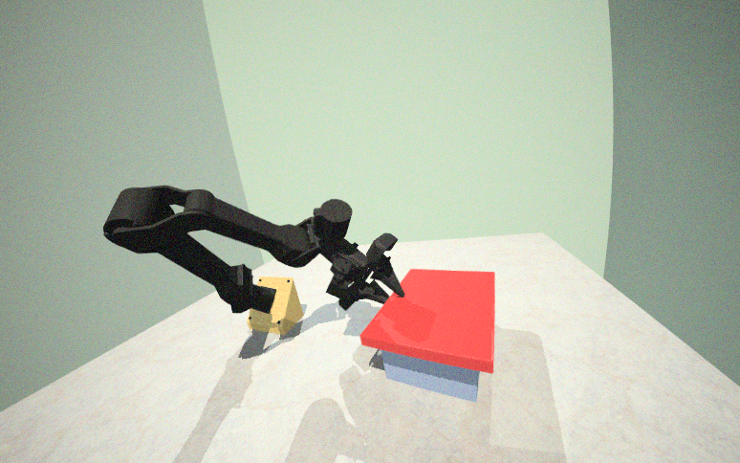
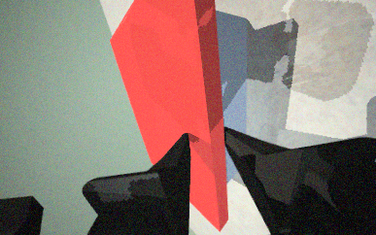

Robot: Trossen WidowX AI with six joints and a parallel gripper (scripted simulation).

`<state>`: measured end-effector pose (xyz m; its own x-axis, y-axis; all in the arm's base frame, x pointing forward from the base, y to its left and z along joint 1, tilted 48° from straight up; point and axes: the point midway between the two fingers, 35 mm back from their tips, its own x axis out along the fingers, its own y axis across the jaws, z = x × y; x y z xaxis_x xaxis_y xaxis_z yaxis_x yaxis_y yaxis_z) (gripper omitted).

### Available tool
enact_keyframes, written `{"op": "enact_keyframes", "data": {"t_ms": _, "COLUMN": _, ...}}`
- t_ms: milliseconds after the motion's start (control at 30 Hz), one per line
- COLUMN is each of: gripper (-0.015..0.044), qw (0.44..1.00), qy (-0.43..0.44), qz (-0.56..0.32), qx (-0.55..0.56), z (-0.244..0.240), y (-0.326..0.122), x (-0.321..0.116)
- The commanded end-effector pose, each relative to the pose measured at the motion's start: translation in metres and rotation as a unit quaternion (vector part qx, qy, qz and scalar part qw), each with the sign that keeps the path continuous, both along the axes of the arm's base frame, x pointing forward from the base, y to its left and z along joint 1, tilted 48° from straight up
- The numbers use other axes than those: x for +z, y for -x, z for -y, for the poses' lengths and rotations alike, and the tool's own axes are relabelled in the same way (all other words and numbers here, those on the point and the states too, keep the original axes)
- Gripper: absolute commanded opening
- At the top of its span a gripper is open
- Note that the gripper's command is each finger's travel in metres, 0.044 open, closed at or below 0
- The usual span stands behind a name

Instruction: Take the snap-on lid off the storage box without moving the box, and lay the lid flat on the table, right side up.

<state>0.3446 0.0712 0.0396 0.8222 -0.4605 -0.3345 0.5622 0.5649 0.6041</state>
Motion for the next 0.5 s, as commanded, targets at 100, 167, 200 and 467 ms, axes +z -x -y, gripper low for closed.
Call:
{"op": "enact_keyframes", "data": {"t_ms": 100, "gripper": 0.0057, "qw": 1.0, "qy": 0.0, "qz": -0.001, "qx": 0.002, "z": -0.0003, "y": -0.0003, "x": -0.0003}}
{"op": "enact_keyframes", "data": {"t_ms": 167, "gripper": 0.0004, "qw": 1.0, "qy": 0.0, "qz": -0.001, "qx": 0.002, "z": -0.0003, "y": -0.0003, "x": -0.0003}}
{"op": "enact_keyframes", "data": {"t_ms": 200, "gripper": 0.0, "qw": 1.0, "qy": 0.0, "qz": -0.001, "qx": 0.002, "z": -0.0003, "y": -0.0003, "x": -0.0003}}
{"op": "enact_keyframes", "data": {"t_ms": 467, "gripper": 0.0, "qw": 1.0, "qy": 0.0, "qz": 0.0, "qx": 0.0, "z": -0.001, "y": 0.0003, "x": 0.0008}}
